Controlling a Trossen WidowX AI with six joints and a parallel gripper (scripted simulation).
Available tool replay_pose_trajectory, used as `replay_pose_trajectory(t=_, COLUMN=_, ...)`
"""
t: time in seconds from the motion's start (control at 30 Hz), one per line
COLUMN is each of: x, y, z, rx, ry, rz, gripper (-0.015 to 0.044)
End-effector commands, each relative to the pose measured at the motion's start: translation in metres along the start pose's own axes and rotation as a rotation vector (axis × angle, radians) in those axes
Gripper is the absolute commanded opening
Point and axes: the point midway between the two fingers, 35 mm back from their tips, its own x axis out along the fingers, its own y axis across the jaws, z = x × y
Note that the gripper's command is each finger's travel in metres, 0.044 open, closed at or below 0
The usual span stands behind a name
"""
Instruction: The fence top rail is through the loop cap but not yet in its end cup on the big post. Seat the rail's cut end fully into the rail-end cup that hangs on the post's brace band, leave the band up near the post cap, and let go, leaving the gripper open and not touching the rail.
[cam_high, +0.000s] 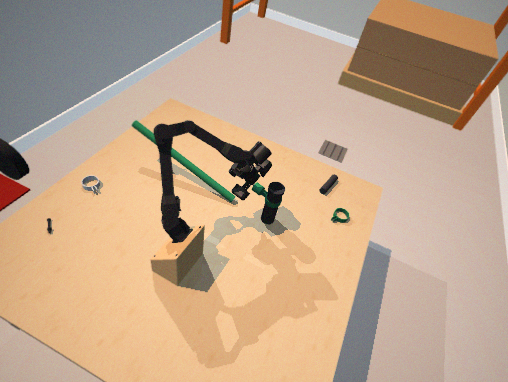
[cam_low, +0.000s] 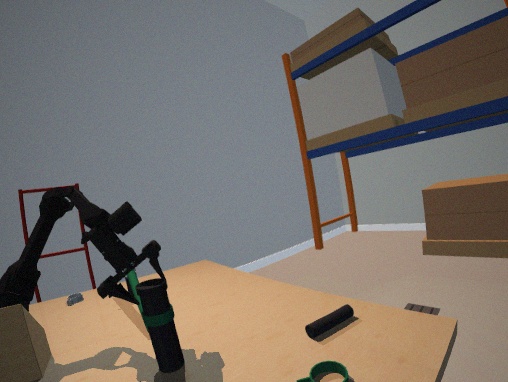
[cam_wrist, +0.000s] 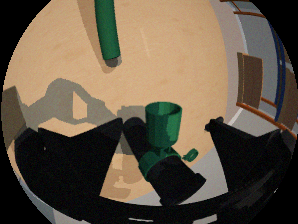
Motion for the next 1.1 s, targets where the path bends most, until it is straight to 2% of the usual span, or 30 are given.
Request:
replay_pose_trajectory(t=0.0, x=0.008, y=0.001, z=-0.001, rx=0.003, ry=0.003, rz=0.002, gripper=0.044)
replay_pose_trajectory(t=1.03, x=0.056, y=0.002, z=0.001, rx=0.003, ry=-0.002, rz=0.0, gripper=0.044)
replay_pose_trajectory(t=1.07, x=0.056, y=0.002, z=0.001, rx=0.003, ry=-0.002, rz=0.0, gripper=0.0414)
